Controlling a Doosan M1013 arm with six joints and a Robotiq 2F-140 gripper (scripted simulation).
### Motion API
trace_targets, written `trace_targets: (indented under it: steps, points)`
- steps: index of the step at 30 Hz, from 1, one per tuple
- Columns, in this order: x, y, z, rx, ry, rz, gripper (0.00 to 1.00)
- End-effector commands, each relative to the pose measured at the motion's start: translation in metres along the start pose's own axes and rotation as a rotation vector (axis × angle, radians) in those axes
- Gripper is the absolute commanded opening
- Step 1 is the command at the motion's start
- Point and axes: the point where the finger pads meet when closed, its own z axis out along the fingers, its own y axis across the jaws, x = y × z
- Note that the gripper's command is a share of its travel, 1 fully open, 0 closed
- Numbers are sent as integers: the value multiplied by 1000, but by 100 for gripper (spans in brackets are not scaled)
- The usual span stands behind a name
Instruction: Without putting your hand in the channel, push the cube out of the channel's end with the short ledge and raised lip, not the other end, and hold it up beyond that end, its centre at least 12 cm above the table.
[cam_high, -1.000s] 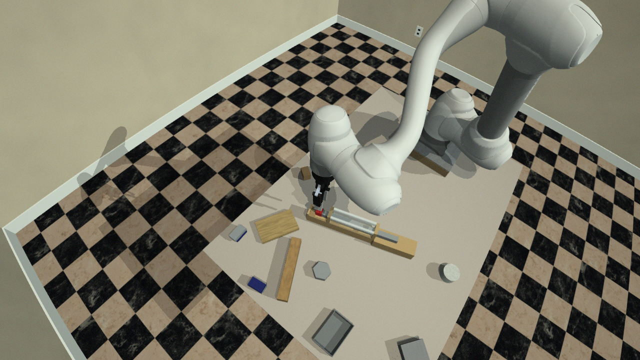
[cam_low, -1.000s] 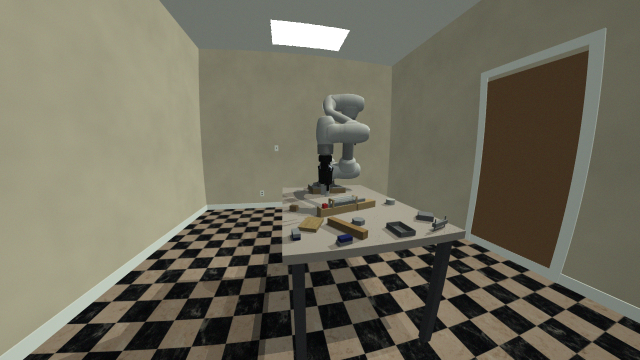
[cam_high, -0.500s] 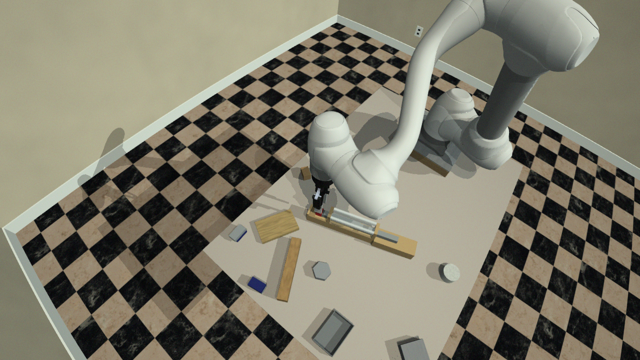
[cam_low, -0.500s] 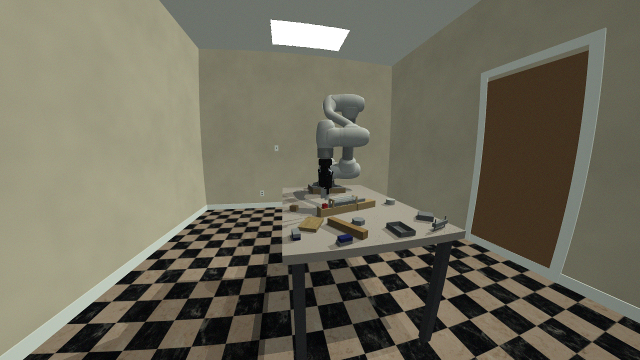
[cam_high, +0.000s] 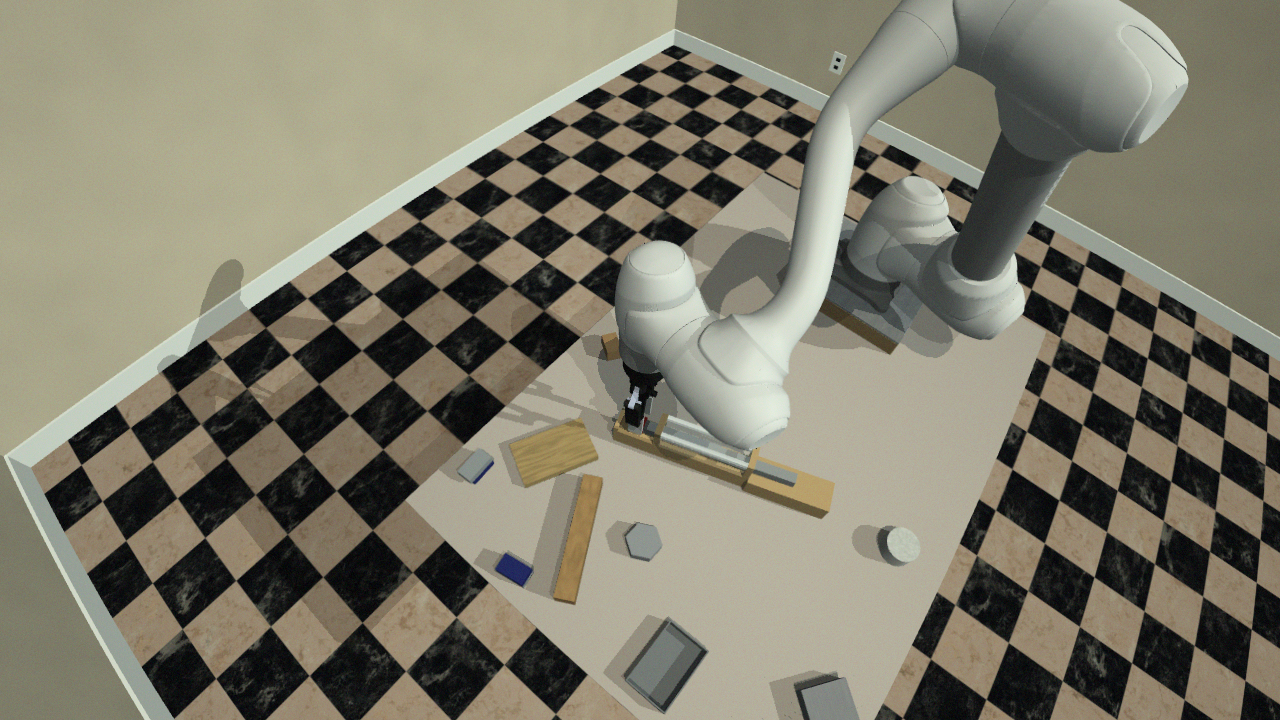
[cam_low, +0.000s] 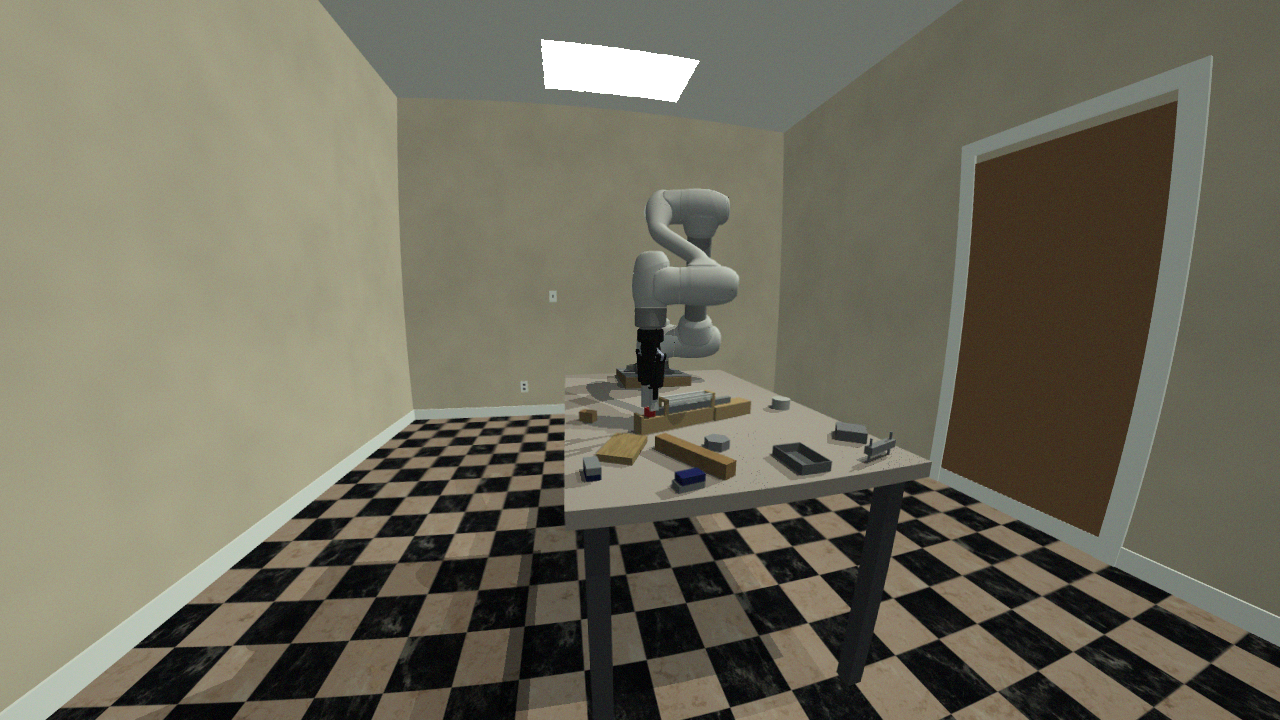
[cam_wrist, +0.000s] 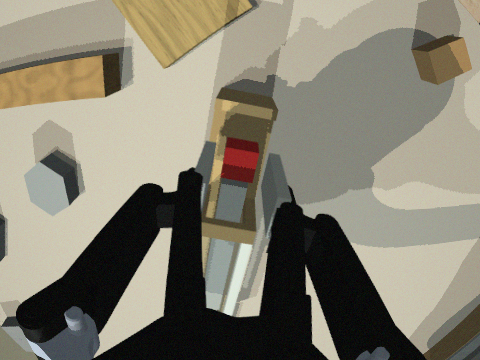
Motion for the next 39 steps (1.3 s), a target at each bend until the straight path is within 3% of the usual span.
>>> trace_targets:
  steps: [1,8,39]
  points:
    - [0,0,6,0,0,0,25]
    - [0,0,17,0,0,0,25]
    - [0,0,17,0,0,0,25]
